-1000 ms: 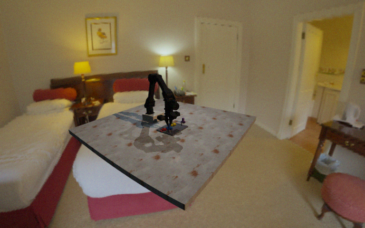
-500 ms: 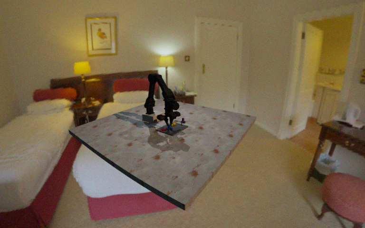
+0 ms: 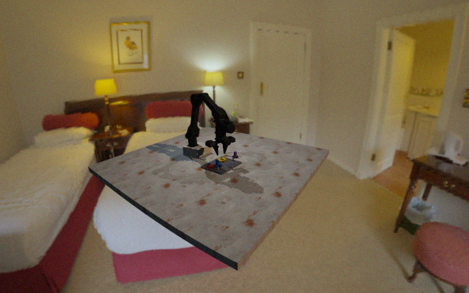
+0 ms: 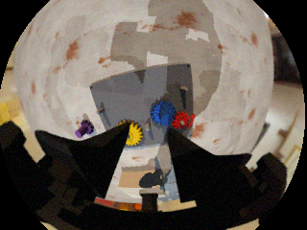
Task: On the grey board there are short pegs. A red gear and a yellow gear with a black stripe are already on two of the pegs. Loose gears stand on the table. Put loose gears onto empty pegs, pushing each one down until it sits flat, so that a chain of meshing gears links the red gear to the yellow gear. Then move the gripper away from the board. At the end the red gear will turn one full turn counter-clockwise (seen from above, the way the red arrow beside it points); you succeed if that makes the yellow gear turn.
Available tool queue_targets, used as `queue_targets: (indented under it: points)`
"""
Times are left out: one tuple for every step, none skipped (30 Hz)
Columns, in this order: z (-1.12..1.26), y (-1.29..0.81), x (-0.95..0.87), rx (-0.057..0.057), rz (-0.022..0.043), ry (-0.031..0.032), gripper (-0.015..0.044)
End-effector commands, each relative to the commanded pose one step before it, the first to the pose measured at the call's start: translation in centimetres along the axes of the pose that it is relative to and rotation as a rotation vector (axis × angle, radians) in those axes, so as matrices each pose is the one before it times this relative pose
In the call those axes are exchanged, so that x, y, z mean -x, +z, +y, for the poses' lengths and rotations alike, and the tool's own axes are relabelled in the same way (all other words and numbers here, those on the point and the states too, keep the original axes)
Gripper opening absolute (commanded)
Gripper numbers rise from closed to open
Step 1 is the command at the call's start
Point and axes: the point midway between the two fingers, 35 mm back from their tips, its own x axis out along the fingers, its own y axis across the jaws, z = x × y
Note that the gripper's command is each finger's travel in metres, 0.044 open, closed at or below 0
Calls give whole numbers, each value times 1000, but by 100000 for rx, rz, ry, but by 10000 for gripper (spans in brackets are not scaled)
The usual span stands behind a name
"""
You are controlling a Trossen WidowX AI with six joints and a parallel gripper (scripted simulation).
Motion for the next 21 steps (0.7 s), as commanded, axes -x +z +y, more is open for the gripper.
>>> queue_targets:
  points:
    - [5808,-1302,-92,17119,519,551,324]
    - [1608,-250,-4,4654,54,130,350]
    - [1556,-340,-9,4659,70,125,376]
    - [1559,-343,-12,4677,78,125,403]
    - [1557,-344,-15,4677,86,124,429]
    - [1554,-345,-18,4677,94,123,440]
    - [1543,-345,-20,4651,102,122,440]
    - [1216,-267,-18,3667,86,96,440]
    - [730,-155,-12,2200,54,57,440]
    - [244,-50,-4,733,18,19,440]
    - [86,-11,5,0,0,7,440]
    - [0,0,0,0,0,0,440]
    - [0,1,-179,0,0,0,440]
    - [0,-2,-446,0,2,1,440]
    - [0,-3,-178,0,1,0,440]
    - [0,2,-121,0,0,0,440]
    - [1,4,-362,0,1,1,440]
    - [0,-2,-542,0,2,1,440]
    - [-1,-7,-360,0,2,0,440]
    - [-1,-3,-120,0,1,0,440]
    - [0,0,0,0,0,0,440]
